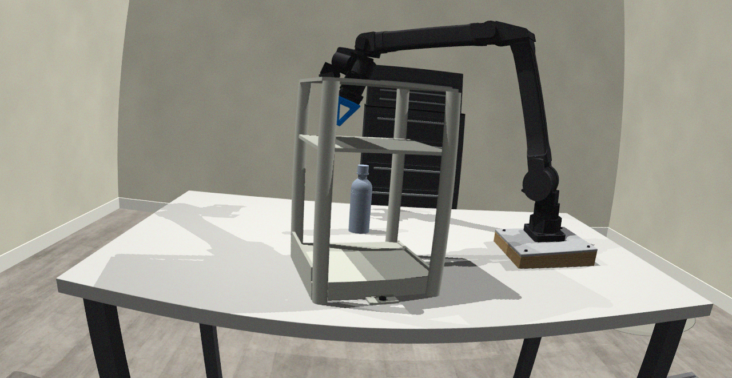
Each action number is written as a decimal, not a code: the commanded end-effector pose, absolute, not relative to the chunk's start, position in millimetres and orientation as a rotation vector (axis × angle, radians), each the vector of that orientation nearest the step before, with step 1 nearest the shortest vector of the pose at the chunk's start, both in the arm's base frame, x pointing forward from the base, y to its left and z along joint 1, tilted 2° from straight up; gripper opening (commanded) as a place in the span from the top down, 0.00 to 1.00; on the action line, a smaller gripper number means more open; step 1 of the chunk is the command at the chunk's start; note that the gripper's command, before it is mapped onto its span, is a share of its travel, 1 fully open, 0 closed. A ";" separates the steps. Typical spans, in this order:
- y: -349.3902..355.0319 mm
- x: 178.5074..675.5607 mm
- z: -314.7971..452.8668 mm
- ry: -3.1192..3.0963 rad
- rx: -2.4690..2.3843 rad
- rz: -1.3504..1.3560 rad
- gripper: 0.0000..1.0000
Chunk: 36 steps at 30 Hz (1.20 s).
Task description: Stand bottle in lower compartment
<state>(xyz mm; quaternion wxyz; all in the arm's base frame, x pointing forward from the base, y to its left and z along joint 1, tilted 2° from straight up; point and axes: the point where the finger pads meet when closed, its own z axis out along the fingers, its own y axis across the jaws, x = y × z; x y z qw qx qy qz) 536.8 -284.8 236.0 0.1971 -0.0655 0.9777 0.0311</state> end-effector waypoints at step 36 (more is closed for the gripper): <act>-289.1 543.4 255.1 2.704 -0.189 0.052 0.16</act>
